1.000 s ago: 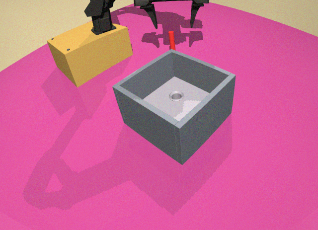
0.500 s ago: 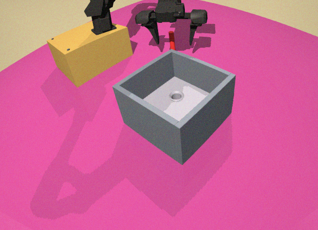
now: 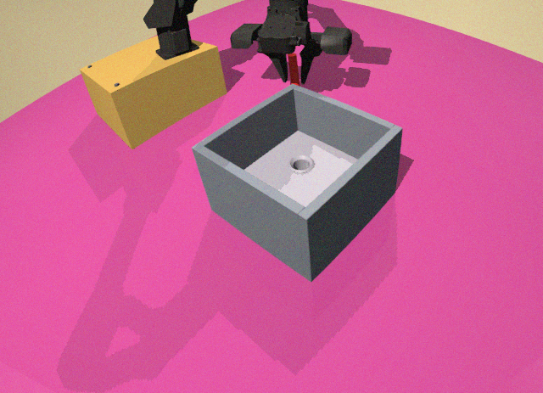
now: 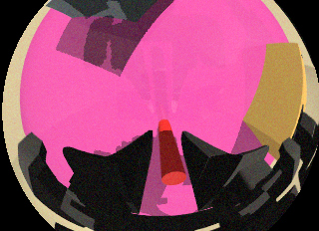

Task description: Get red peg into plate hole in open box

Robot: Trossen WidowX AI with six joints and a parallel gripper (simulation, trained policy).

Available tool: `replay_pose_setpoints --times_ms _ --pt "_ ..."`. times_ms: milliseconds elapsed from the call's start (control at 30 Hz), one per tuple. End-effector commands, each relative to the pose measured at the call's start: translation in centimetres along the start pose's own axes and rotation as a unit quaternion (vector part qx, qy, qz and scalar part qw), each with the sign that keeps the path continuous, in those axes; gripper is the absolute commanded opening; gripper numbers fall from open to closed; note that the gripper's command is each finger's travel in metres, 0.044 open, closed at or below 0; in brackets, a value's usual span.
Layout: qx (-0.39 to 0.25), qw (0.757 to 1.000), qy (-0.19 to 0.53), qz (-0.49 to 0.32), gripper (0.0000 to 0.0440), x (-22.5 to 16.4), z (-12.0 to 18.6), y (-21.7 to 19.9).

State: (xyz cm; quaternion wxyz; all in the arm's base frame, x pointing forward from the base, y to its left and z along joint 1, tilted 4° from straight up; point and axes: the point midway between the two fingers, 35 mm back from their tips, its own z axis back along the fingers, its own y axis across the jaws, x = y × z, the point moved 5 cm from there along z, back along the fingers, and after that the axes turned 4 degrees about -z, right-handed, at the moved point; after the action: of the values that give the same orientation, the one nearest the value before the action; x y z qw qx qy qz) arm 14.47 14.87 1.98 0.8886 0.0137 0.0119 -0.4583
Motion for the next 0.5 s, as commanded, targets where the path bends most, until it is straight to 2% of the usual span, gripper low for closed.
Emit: replay_pose_setpoints --times_ms 0,67,233,467 --pt "-0.002 1.0 0.01 -0.001 0.0062 0.0 0.2 0.5" --pt "-0.006 1.0 0.016 -0.004 0.0014 0.2 0.2 0.6" --pt "0.014 1.0 -0.001 0.013 0.0001 0.5 1.6 1.6" --pt "0.036 0.998 -0.026 0.042 0.0005 1.2 4.1 2.9"
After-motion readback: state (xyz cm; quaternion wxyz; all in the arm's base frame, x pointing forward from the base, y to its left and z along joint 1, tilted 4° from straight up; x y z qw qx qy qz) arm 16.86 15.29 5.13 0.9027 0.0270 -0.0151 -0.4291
